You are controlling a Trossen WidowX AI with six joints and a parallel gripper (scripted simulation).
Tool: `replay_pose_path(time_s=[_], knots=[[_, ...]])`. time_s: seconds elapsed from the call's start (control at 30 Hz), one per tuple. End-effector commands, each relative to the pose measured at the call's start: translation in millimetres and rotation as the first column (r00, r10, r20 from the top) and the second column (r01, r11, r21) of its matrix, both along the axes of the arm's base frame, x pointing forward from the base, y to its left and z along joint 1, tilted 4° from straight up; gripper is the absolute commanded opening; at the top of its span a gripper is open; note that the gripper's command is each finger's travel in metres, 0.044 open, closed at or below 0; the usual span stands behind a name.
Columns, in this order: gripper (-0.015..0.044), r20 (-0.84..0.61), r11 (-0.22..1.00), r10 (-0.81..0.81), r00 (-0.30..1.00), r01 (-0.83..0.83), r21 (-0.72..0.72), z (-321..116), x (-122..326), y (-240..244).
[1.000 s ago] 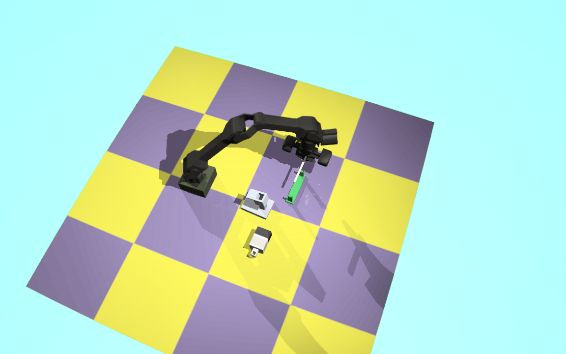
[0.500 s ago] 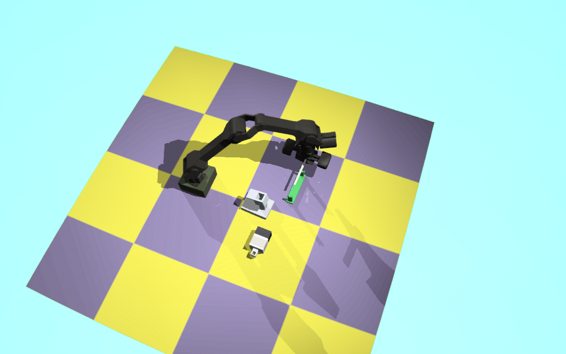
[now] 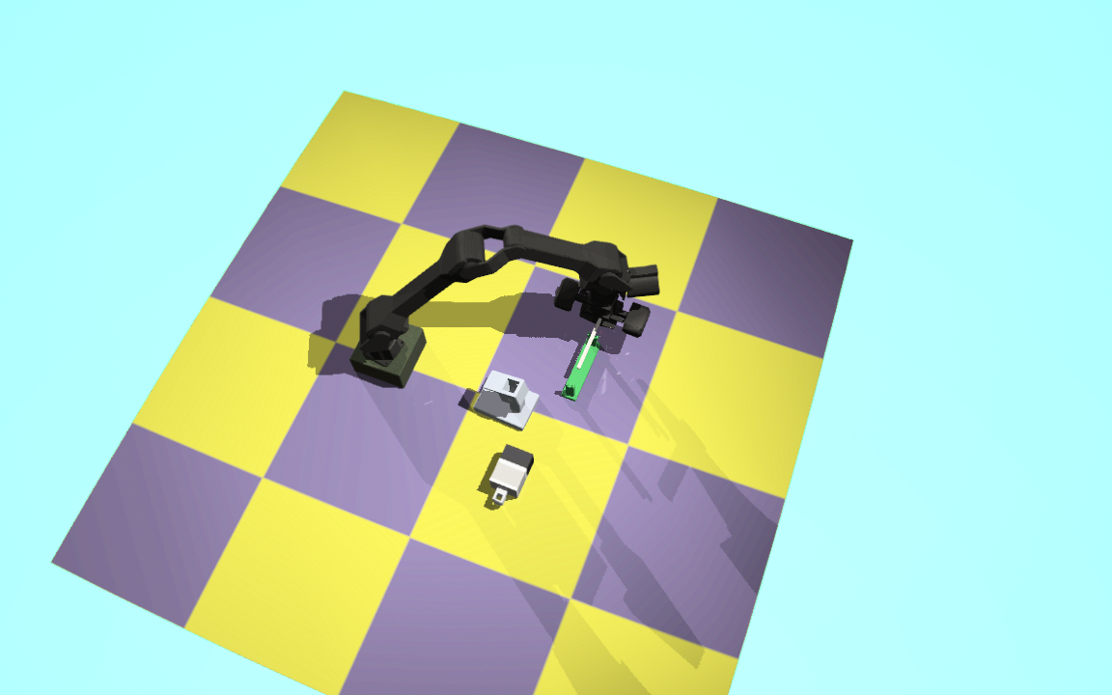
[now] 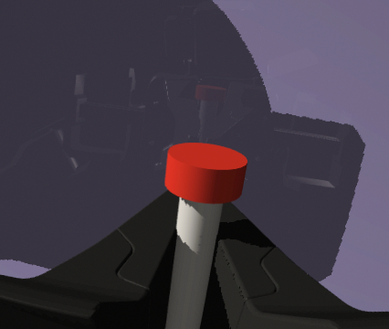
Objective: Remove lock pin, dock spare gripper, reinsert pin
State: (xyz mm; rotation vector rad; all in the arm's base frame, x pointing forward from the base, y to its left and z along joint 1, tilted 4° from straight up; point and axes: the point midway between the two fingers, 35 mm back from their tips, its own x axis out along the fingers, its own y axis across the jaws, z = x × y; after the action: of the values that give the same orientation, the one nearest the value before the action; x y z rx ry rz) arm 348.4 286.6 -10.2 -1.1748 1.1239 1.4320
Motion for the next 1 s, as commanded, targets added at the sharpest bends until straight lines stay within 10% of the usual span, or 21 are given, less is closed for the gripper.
replay_pose_path(time_s=[0.0, 0.57, 0.8, 0.97], knots=[[0.0000, -0.003, 1.000, -0.004, 1.000, 0.004, -0.002, -5.9, -1.5, -0.8], [0.0000, -0.003, 1.000, -0.004, 1.000, 0.004, -0.002, -6.1, -1.5, -0.8], [0.0184, -0.002, 1.000, 0.000, 1.000, 0.000, -0.002, -5.7, -1.5, -0.9], [0.0200, -0.002, 1.000, 0.000, 1.000, 0.000, -0.002, -5.7, -1.5, -0.9]])
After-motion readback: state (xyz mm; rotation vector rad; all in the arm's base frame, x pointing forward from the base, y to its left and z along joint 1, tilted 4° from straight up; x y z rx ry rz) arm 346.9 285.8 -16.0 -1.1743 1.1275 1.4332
